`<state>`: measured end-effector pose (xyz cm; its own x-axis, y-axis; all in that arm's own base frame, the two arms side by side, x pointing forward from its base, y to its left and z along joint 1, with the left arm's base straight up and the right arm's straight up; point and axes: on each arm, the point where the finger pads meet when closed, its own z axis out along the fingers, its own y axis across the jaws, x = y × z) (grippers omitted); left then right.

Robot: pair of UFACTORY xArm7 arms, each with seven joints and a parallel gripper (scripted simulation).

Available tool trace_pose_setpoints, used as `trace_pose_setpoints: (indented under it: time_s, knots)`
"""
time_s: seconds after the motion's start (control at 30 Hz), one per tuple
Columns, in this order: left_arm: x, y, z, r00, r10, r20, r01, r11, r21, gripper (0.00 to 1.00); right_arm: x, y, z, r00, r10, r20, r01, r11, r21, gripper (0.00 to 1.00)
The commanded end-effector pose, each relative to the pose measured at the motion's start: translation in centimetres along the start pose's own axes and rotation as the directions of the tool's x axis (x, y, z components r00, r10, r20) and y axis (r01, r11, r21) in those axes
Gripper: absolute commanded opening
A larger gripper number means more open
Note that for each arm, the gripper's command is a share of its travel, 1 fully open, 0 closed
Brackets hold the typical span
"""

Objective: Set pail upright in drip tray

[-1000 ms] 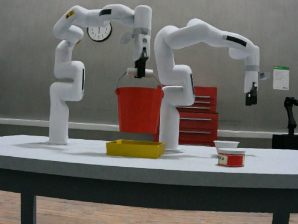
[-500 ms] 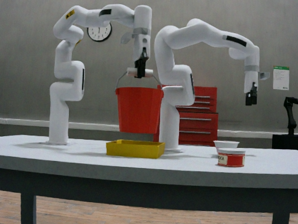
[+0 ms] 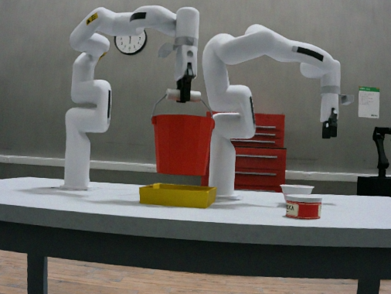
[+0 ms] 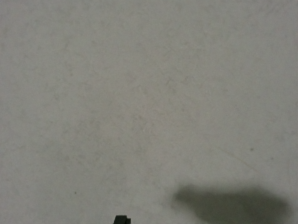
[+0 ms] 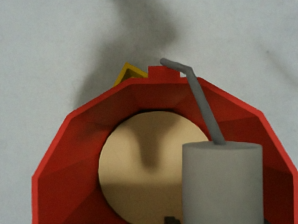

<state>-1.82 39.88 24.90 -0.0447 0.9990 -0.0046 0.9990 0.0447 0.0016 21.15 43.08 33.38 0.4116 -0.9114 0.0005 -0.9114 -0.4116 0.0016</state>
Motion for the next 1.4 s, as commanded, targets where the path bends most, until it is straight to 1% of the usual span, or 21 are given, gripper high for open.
trace_pose_setpoints:
  time_s: [0.0,0.6,1.0,1.37]
  knots:
    - [0.1,0.0,-0.1,1.0,0.0,-0.003,0.0,1.0,0.0,1.0,-0.1,-0.1,-0.1,1.0,0.0,0.002,0.0,1.0,0.004,0.0]
    - [0.1,0.0,-0.1,1.0,0.0,-0.003,0.0,1.0,0.0,1.0,-0.1,-0.1,0.8,1.0,0.0,0.002,0.0,1.0,0.004,0.0]
    - [0.1,0.0,-0.1,1.0,0.0,-0.003,0.0,1.0,0.0,1.0,-0.1,-0.1,1.7,1.0,0.0,0.002,0.0,1.0,0.004,0.0]
    - [0.1,0.0,-0.1,1.0,0.0,-0.003,0.0,1.0,0.0,1.0,-0.1,-0.1,3.0,1.0,0.0,0.002,0.0,1.0,0.004,0.0]
